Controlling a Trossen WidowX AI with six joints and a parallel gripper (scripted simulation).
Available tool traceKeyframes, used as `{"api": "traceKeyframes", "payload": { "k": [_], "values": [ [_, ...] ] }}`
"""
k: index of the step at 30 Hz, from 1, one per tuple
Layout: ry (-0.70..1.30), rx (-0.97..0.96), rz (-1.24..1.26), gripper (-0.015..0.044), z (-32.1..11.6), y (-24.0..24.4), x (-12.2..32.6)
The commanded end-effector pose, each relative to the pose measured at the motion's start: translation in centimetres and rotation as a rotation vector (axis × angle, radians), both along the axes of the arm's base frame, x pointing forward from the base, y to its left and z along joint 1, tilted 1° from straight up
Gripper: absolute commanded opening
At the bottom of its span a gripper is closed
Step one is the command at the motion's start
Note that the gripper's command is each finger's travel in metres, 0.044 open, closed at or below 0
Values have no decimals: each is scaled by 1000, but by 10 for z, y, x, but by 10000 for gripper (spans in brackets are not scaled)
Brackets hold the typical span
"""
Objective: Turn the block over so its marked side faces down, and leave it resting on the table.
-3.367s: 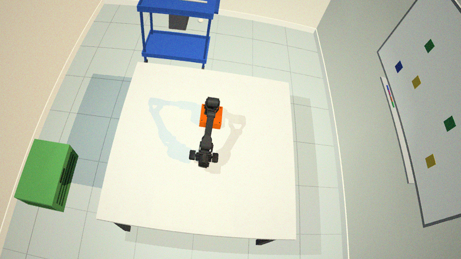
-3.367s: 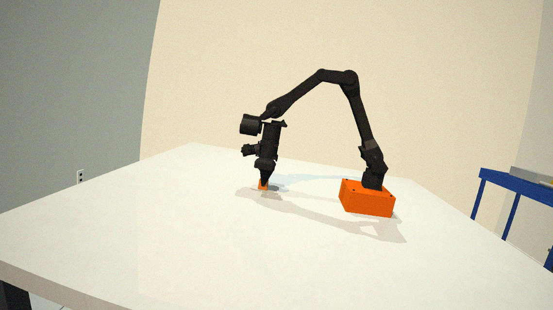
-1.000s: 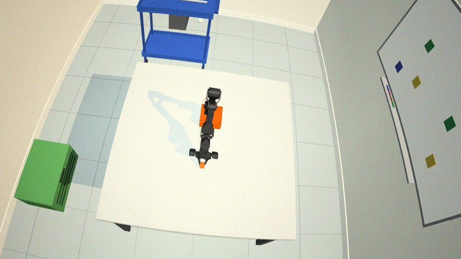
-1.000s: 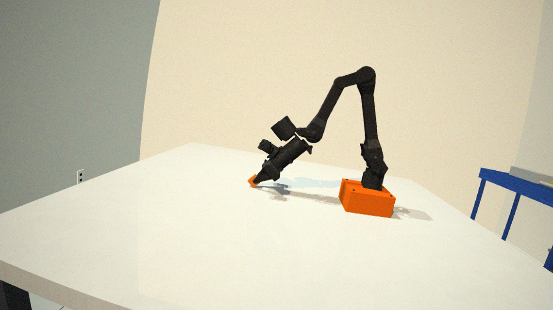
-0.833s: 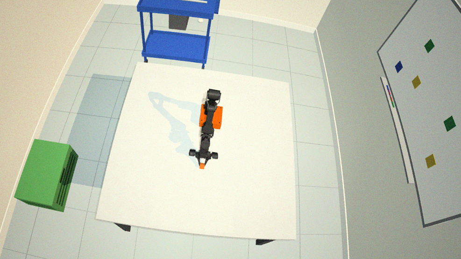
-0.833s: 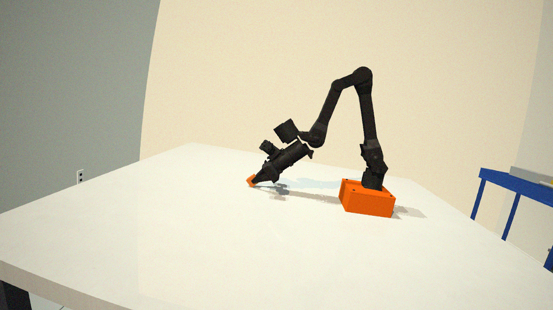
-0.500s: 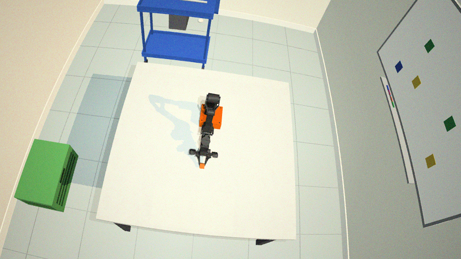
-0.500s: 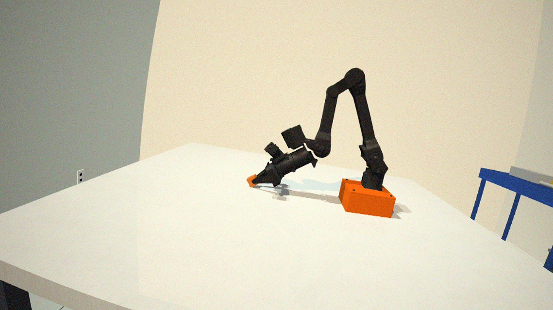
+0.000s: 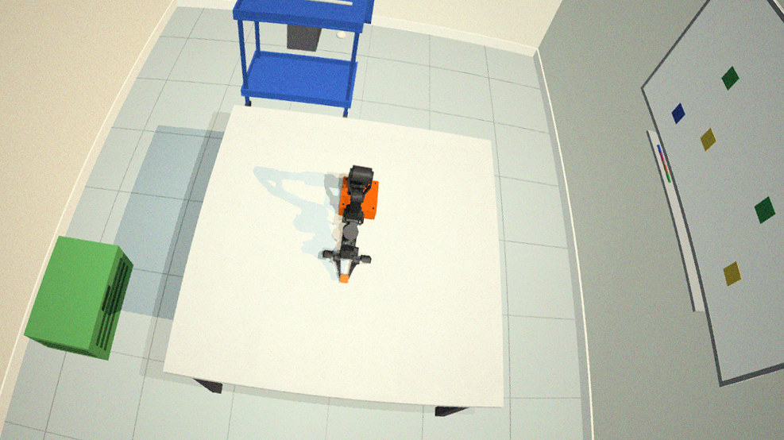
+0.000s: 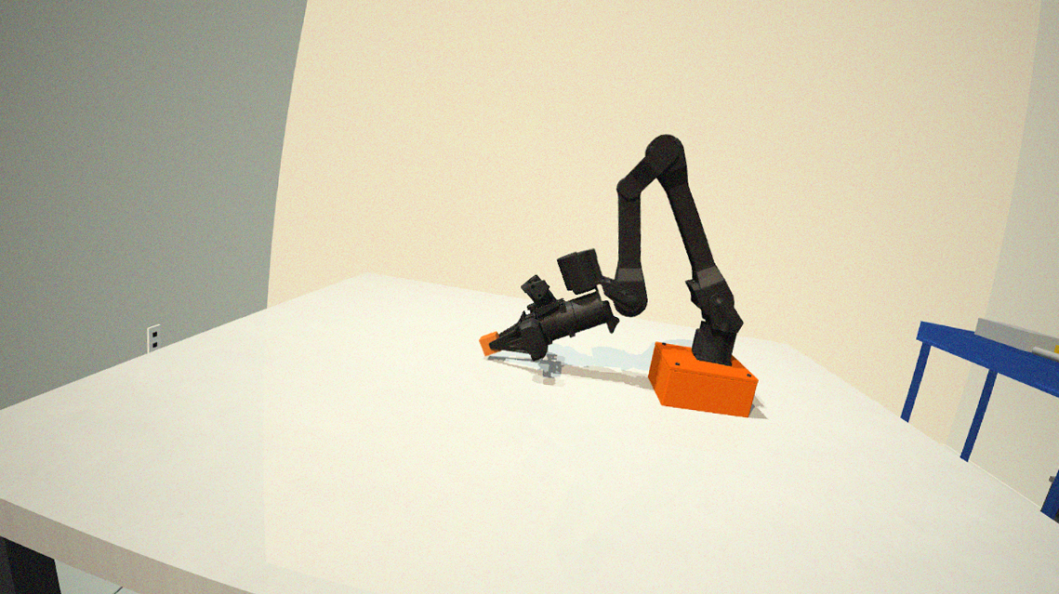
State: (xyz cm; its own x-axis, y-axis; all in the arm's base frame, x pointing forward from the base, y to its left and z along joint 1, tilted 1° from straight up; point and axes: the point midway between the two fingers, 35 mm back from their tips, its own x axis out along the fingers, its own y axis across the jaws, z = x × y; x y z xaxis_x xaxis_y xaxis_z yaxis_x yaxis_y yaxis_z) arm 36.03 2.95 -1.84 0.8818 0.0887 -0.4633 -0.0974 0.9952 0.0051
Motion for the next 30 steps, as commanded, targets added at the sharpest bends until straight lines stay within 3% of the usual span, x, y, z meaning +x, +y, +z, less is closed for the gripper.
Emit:
{"api": "traceKeyframes", "payload": {
  "k": [1, 10, 26, 30],
  "values": [
    [1, 7, 3, 0, -1, 1, -2],
    [1, 7, 3, 0, -1, 1, -2],
    [1, 7, 3, 420, -1, 1, -2],
    [1, 7, 3, 440, -1, 1, -2]
  ]
}}
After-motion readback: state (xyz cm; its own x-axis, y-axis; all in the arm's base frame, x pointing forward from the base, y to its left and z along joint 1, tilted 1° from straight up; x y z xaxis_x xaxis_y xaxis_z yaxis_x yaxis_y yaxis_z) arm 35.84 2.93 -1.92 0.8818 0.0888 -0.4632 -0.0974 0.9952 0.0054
